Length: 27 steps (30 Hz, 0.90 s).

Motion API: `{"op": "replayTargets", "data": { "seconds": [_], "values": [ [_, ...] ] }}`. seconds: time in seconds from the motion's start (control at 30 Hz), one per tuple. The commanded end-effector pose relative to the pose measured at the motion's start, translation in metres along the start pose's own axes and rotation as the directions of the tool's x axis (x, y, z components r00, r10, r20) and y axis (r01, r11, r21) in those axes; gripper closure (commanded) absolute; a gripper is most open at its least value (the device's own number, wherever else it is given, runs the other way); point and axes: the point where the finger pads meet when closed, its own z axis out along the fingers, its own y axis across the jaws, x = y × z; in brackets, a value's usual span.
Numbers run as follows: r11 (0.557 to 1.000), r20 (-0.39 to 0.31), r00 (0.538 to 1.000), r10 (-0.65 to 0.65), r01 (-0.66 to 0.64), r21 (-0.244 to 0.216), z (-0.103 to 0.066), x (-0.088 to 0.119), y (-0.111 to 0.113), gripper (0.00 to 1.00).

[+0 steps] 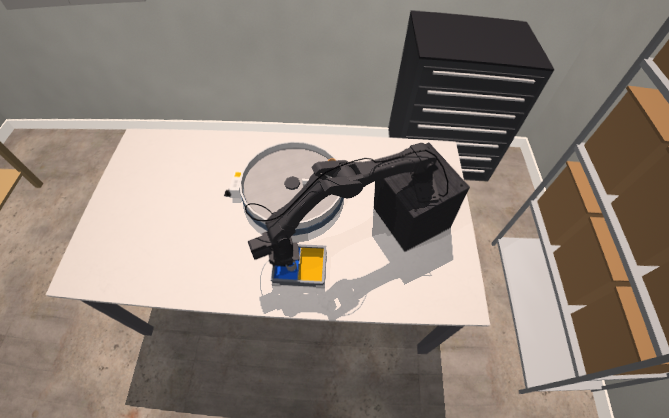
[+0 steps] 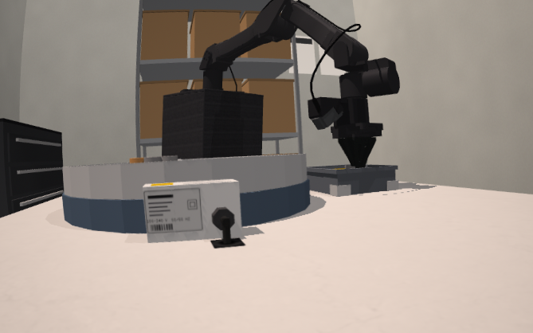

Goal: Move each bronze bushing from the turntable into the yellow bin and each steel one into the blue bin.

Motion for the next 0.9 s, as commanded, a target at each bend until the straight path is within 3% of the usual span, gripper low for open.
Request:
{"op": "replayTargets", "data": {
  "seconds": [0.0, 0.1, 0.17, 0.37, 0.87],
  "values": [
    [1.000, 0.000, 1.000, -0.003, 0.003, -0.020, -0.011, 0.006, 0.008, 1.00],
    [1.000, 0.000, 1.000, -0.003, 0.003, -0.022, -0.013, 0.006, 0.009, 1.00],
    [1.000, 0.006, 1.000, -0.003, 0.003, -0.001, -0.011, 0.003, -0.001, 1.00],
    [0.999, -0.005, 1.000, -0.003, 0.003, -0.040, -0.017, 0.006, 0.011, 1.00],
    [1.000, -0.002, 1.000, -0.003, 0.003, -0.030, -0.016, 0.005, 0.009, 1.00]
  ]
}}
